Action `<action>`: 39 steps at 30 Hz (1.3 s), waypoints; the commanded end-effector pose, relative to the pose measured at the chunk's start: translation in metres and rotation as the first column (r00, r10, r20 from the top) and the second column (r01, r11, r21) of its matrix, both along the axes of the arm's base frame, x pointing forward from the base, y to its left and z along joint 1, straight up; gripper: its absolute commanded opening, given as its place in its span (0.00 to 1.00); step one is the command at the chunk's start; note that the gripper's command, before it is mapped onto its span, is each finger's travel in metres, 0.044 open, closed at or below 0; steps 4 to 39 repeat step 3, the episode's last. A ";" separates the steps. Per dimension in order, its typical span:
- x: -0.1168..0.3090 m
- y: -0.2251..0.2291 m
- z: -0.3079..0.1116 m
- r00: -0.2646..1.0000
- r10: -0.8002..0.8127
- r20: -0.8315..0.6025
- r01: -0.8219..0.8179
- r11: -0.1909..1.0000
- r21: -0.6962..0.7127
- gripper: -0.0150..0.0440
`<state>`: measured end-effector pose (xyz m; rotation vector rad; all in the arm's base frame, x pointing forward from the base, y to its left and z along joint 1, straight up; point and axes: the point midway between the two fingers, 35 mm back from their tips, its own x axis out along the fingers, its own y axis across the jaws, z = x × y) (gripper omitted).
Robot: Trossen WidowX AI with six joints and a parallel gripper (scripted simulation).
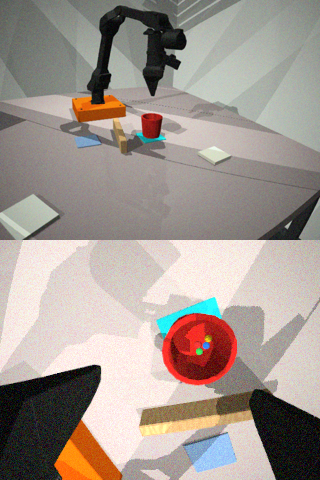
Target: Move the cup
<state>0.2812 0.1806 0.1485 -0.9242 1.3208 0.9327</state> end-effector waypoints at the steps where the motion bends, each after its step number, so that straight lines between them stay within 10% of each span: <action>1: 0.000 0.000 -0.002 1.000 0.000 -0.003 0.000 1.000 -0.002 1.00; 39: 0.000 0.000 -0.002 1.000 0.000 -0.003 0.000 1.000 -0.002 1.00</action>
